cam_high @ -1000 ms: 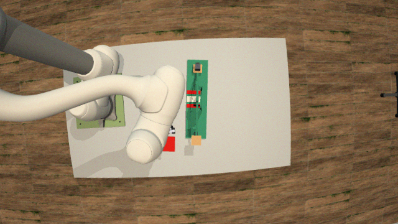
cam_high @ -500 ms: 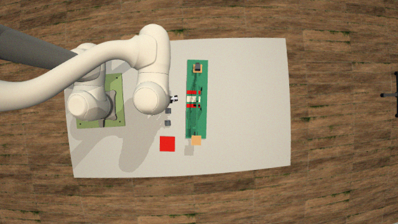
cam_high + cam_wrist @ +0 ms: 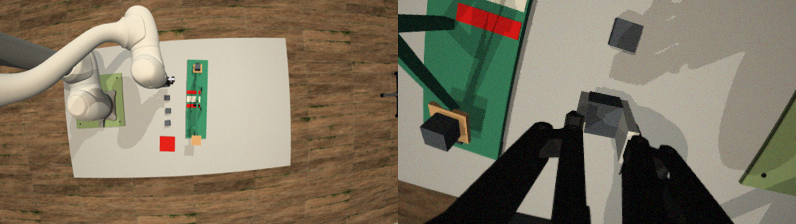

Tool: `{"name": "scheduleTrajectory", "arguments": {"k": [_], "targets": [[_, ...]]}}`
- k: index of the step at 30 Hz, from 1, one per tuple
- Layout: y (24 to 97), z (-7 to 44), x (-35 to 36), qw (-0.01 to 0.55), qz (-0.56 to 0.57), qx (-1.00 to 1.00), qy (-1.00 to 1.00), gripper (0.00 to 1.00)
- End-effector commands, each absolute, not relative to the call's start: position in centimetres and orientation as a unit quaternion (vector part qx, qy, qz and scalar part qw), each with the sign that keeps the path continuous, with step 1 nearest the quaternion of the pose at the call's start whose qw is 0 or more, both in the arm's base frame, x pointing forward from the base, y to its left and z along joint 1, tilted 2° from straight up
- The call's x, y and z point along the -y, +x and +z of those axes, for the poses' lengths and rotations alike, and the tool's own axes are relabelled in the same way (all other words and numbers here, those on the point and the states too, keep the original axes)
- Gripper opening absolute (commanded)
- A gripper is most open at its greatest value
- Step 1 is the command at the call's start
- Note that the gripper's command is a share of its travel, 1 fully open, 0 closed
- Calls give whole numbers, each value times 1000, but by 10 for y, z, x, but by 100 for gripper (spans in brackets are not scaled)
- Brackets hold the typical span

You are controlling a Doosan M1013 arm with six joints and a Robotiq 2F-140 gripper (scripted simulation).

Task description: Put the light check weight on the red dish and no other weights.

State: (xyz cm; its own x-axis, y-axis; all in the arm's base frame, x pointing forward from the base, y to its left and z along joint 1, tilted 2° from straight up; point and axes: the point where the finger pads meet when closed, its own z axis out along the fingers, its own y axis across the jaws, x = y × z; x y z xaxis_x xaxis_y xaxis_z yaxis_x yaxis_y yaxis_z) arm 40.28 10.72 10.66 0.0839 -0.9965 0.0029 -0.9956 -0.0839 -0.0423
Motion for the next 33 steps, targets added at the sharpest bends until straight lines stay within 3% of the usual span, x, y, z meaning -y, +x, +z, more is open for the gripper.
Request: {"name": "scheduleTrajectory", "arguments": {"k": [1,20,33], "targets": [[403,106,-108,14,-16,-677,-736,24],[404,91,-108,14,-16,-677,-736,24],[407,51,-108,14,-16,-677,-736,24]]}}
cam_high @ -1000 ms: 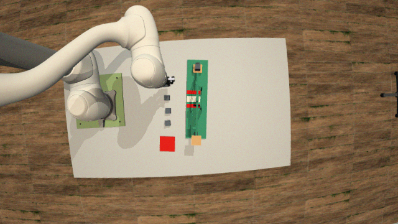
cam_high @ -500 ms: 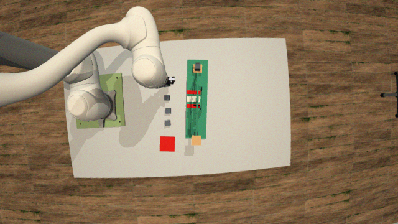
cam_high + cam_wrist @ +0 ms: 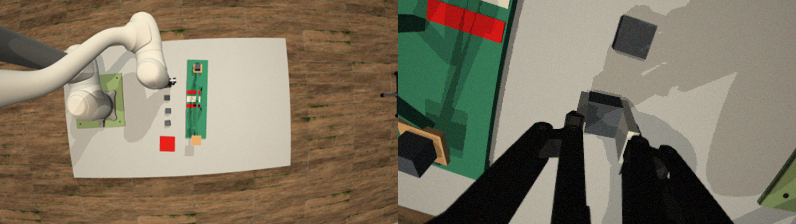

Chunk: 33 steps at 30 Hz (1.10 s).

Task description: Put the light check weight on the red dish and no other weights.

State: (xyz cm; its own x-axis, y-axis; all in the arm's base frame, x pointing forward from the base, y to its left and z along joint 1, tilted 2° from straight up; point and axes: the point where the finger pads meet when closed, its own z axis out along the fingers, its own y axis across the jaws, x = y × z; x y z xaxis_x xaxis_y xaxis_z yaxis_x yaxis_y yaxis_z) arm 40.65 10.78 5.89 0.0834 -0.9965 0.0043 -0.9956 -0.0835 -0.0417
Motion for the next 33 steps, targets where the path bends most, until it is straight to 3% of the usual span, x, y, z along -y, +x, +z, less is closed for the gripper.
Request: {"name": "scheduleTrajectory", "arguments": {"k": [1,33], "targets": [[408,49,-108,14,-16,-677,-736,24],[408,41,-108,14,-16,-677,-736,24]]}}
